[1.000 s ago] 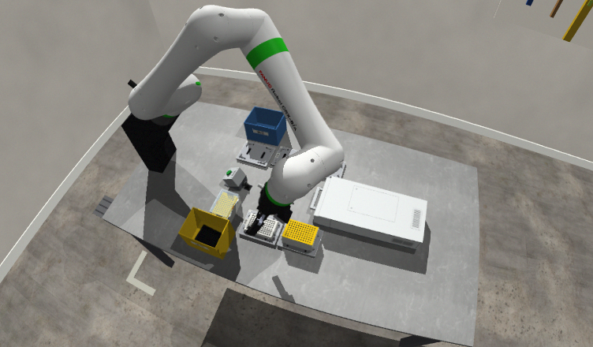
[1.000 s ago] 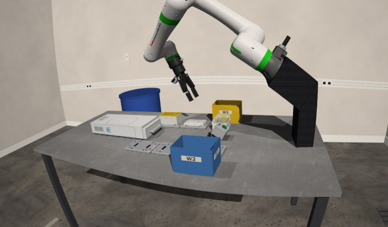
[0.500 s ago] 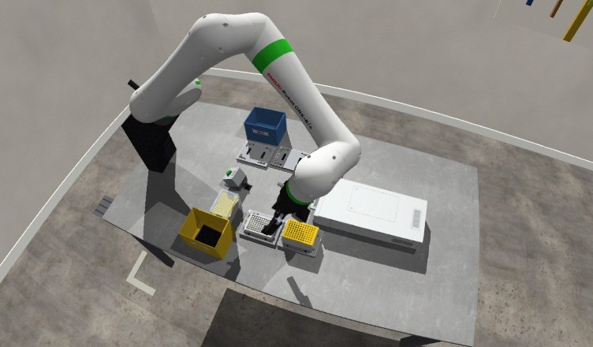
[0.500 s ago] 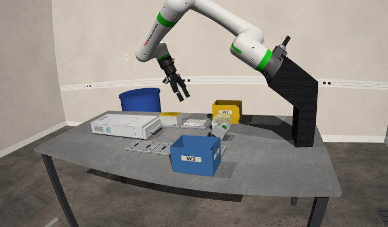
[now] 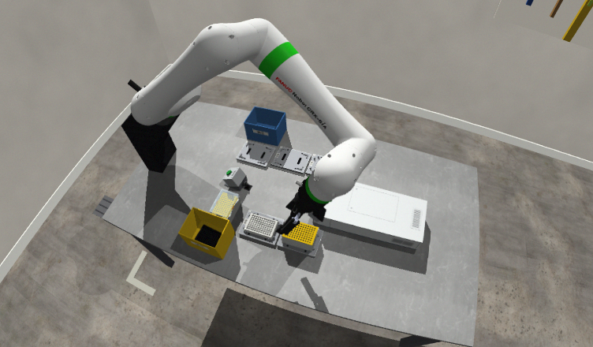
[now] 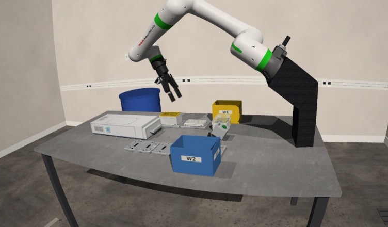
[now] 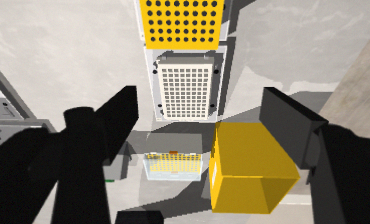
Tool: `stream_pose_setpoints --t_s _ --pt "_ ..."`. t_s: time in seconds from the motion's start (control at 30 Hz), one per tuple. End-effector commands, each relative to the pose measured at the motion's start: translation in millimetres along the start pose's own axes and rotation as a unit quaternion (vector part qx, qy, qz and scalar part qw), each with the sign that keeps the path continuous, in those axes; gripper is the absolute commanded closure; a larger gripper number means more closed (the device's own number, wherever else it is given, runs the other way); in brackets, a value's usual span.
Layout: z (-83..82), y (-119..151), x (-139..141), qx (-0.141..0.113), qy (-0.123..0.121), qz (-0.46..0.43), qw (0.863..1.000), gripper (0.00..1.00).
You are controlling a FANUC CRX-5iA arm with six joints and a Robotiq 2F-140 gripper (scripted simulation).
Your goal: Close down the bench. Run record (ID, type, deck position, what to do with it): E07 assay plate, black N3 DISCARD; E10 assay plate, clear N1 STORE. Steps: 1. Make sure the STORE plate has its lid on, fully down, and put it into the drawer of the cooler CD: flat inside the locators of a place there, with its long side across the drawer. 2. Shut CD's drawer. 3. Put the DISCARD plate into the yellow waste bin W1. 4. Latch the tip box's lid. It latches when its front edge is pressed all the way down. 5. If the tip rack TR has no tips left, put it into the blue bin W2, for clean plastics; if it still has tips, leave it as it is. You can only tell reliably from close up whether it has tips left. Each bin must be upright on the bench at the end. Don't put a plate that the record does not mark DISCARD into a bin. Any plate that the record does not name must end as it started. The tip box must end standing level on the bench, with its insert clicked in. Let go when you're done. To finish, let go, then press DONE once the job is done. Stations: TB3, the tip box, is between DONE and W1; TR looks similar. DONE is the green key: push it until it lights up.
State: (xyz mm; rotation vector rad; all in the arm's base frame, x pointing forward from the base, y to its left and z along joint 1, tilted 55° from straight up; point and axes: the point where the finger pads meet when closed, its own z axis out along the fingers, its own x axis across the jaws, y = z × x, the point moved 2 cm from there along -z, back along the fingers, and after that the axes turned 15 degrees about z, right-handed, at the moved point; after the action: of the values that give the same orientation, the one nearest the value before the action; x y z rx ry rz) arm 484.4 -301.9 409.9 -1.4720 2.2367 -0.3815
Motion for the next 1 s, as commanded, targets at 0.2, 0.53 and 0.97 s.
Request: stream_pose_setpoints --t_s 0.2,0.53,0.97 --pt "-14.0 -21 -16 0.000 0.000 0.000 1.000 0.30" --pt "-22.5 -34 -26 0.000 0.000 0.000 1.000 0.30" --pt "-12.9 -39 -27 0.000 0.000 0.000 1.000 0.30"
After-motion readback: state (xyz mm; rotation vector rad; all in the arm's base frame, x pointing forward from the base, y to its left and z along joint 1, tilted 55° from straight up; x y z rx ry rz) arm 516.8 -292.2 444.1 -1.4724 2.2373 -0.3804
